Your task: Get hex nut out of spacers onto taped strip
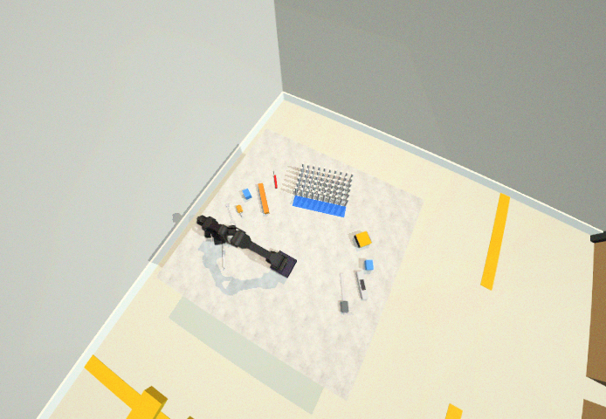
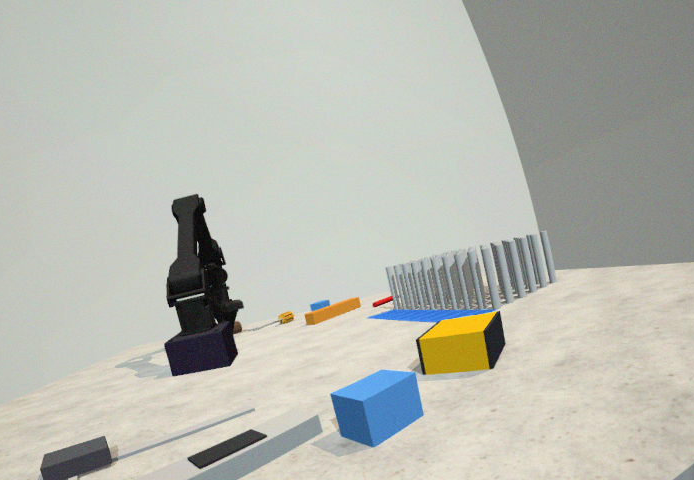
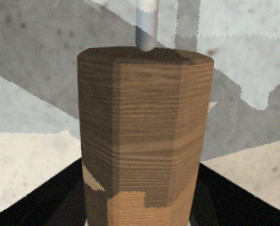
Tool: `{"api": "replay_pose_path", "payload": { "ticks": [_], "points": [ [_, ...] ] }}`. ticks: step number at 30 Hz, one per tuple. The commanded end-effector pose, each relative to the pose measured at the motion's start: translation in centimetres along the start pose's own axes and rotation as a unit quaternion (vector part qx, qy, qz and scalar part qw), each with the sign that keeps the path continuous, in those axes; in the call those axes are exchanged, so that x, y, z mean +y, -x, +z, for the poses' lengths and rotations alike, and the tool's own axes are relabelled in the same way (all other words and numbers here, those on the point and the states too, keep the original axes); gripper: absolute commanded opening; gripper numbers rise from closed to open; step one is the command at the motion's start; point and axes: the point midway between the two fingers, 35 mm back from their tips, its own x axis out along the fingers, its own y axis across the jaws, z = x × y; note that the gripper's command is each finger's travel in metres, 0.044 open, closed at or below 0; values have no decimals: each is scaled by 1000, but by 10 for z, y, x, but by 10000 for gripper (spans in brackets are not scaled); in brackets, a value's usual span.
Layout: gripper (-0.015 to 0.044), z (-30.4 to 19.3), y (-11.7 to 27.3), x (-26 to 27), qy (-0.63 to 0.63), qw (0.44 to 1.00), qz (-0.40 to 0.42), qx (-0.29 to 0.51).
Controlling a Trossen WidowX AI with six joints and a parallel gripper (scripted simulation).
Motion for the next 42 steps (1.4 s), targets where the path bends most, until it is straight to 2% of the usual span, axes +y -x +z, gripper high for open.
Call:
{"api": "replay_pose_path", "payload": {
  "ticks": [1, 17, 19, 22, 24, 42],
  "points": [
    [26, 0, 0, 0, 0, 1000, 0, 0],
    [440, 0, 0, 0, 0, 1000, 0, 0],
    [440, -1, 11, -1, 0, 1000, 0, 0],
    [440, -1, 58, -2, 0, 1000, 0, 0],
    [440, 0, 70, -1, 0, 1000, 0, 0],
    [440, 0, 70, -1, 0, 1000, 0, 0]
  ]
}}
